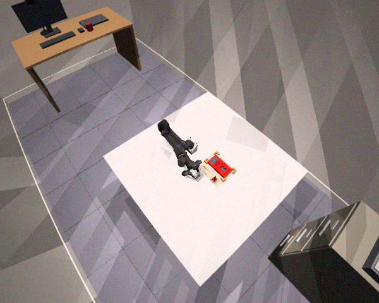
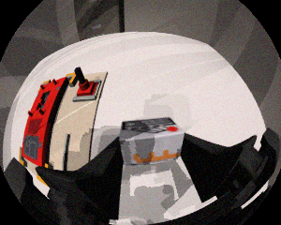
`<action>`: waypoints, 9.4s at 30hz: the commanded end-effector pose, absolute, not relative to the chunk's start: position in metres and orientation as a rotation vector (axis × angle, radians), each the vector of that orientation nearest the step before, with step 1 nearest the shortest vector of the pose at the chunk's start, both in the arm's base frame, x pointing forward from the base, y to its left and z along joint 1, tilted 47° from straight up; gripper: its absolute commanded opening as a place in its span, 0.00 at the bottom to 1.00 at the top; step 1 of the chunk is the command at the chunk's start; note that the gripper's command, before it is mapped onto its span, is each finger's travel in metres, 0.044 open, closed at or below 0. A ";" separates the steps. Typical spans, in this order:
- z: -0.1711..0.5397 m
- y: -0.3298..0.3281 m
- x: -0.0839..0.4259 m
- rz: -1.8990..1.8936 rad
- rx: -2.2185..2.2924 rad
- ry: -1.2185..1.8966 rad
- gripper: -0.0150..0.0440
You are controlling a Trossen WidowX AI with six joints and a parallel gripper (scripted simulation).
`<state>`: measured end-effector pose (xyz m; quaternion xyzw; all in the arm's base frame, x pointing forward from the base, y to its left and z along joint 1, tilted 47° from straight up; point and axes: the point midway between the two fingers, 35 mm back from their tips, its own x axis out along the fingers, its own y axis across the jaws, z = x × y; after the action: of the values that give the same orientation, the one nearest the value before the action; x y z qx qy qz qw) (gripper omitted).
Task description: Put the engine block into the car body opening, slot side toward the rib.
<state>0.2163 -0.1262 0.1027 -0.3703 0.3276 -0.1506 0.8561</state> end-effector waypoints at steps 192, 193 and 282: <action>0.105 -0.122 0.231 -1.523 0.591 0.610 0.25; 0.106 -0.120 0.232 -1.522 0.590 0.613 0.25; 0.061 0.015 0.320 -1.026 -0.175 1.236 0.25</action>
<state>0.3160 0.0103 0.0700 -0.0630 0.5403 -0.4728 0.6932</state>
